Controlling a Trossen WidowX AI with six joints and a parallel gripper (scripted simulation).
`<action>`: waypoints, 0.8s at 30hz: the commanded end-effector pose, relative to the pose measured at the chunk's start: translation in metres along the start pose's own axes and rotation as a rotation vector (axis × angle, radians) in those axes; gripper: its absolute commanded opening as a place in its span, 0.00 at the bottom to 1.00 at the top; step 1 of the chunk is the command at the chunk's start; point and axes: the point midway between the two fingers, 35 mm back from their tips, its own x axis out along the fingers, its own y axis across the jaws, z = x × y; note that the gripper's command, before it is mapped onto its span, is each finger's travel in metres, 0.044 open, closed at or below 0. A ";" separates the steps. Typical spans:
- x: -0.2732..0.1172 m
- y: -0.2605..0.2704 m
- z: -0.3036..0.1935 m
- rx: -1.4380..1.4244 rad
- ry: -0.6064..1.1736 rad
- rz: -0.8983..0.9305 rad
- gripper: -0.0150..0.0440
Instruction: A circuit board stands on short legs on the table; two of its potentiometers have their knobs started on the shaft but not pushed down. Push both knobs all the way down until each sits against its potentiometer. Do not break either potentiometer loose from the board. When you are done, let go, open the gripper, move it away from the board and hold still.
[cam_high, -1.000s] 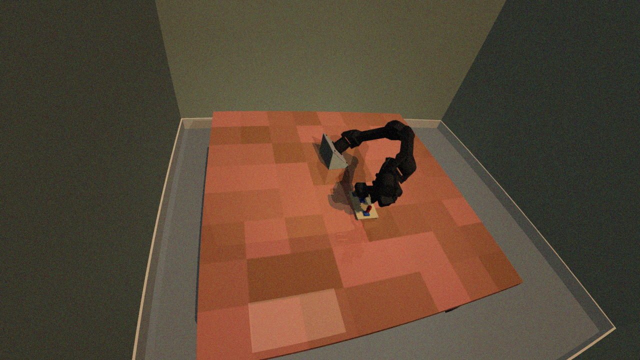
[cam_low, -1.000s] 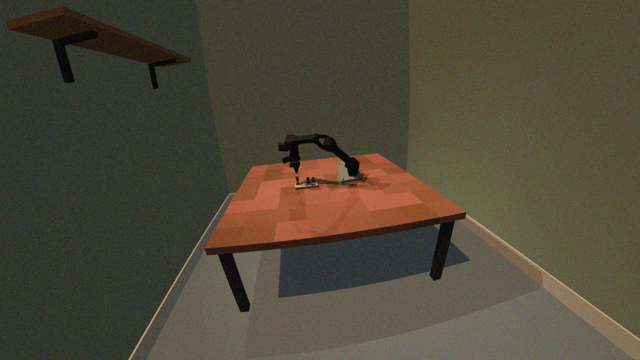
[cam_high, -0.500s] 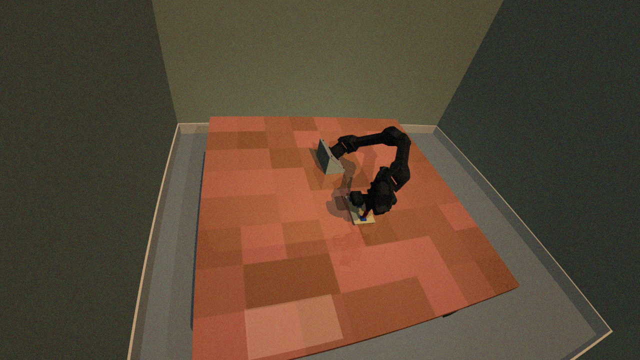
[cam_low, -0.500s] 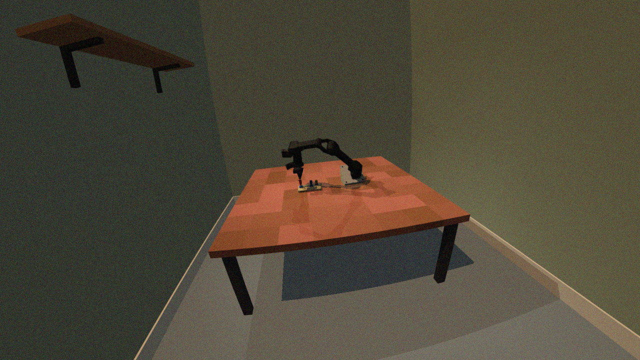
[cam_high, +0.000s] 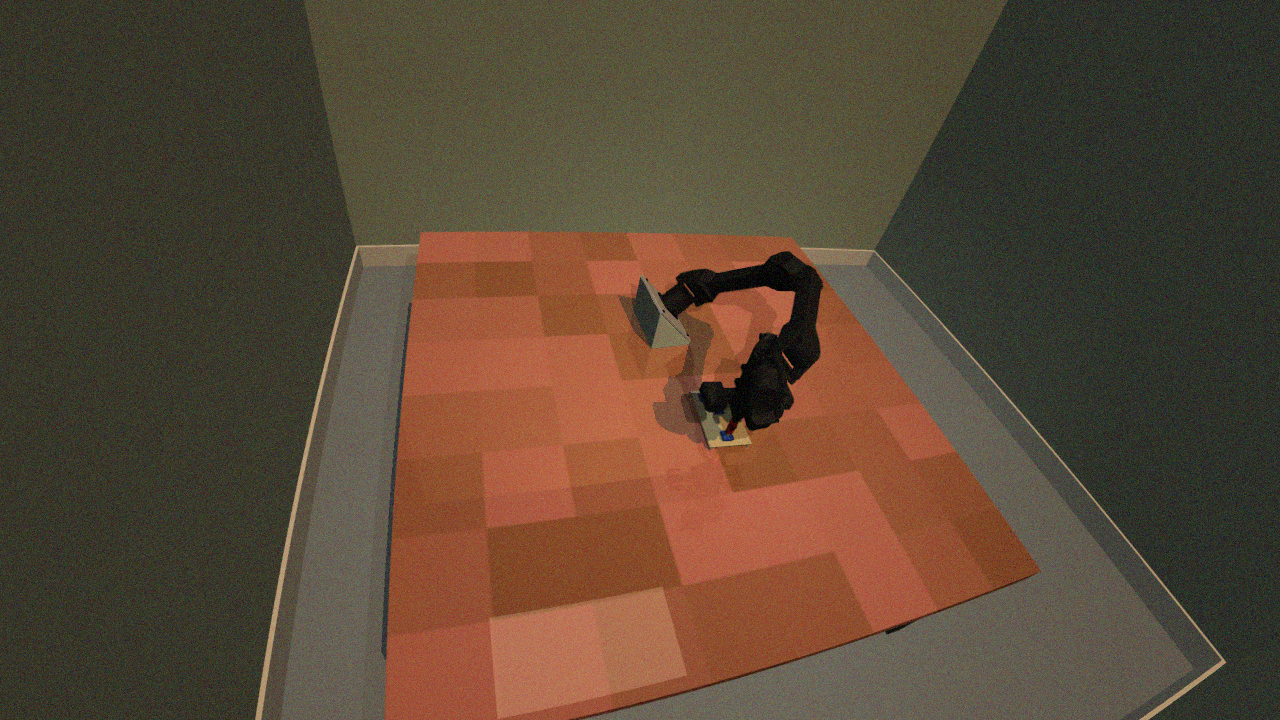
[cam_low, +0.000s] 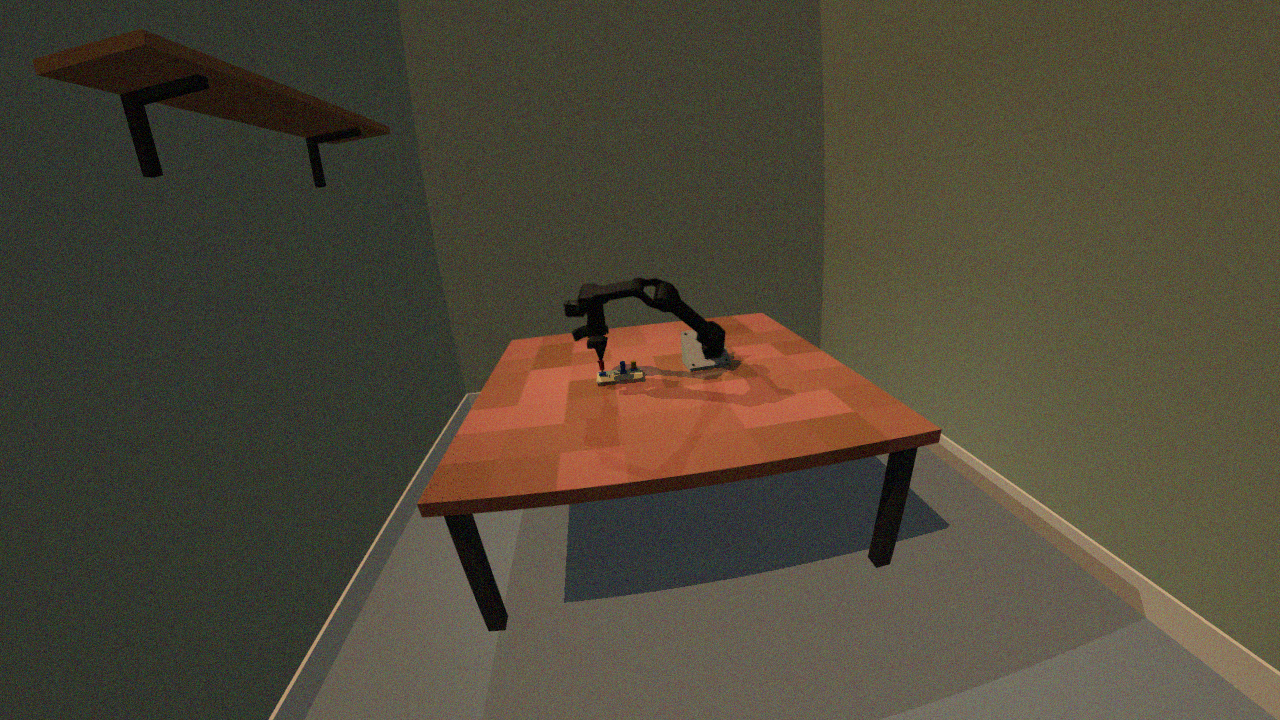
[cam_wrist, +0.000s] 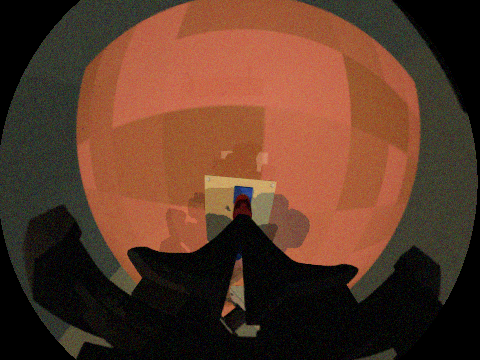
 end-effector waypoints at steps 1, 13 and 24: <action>0.001 0.000 0.000 0.002 -0.002 0.003 0.25; 0.004 0.001 0.000 0.002 -0.002 0.003 0.25; 0.004 0.001 0.000 0.002 -0.002 0.003 0.25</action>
